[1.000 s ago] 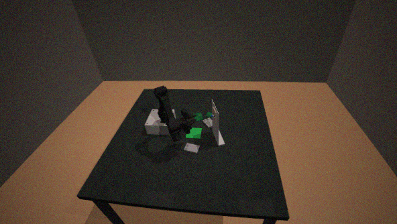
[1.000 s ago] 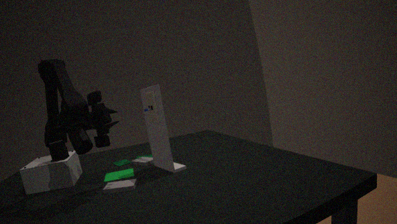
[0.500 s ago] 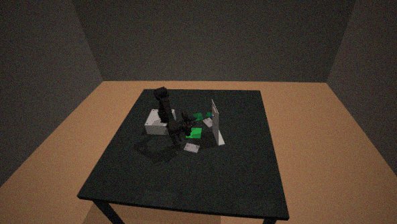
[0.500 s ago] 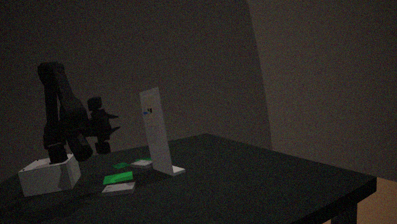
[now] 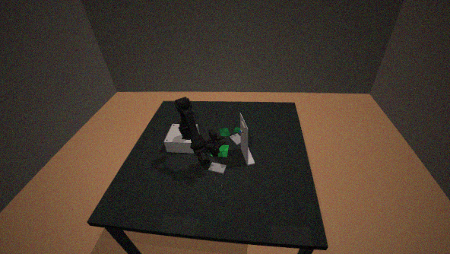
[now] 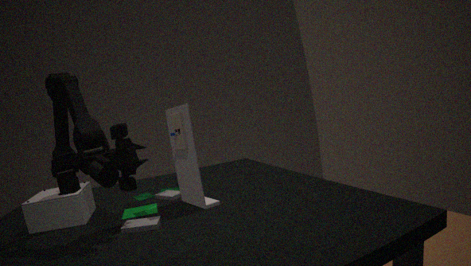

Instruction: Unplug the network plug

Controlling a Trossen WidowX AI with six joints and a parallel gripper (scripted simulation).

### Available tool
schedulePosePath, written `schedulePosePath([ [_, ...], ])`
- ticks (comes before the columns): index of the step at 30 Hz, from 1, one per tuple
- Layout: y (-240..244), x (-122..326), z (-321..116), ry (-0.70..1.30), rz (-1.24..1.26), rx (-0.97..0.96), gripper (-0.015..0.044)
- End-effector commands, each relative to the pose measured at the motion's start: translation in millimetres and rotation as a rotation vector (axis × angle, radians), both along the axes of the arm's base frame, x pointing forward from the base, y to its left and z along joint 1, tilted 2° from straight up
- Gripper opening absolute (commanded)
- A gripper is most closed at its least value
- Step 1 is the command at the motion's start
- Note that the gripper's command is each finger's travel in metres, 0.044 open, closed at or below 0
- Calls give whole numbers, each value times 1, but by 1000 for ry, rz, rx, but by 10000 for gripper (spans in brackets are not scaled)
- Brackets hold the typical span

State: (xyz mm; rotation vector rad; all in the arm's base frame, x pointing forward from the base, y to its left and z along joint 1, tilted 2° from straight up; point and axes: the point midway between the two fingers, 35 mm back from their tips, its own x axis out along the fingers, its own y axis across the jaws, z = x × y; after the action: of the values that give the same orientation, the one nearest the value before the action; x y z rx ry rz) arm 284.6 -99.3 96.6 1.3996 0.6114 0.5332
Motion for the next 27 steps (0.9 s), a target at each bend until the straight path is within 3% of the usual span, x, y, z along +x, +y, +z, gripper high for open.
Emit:
schedulePosePath([
  [1,3,2,-6,14,5,-1,156],
  [27,1,31,-7,28,-14,-8,156],
])
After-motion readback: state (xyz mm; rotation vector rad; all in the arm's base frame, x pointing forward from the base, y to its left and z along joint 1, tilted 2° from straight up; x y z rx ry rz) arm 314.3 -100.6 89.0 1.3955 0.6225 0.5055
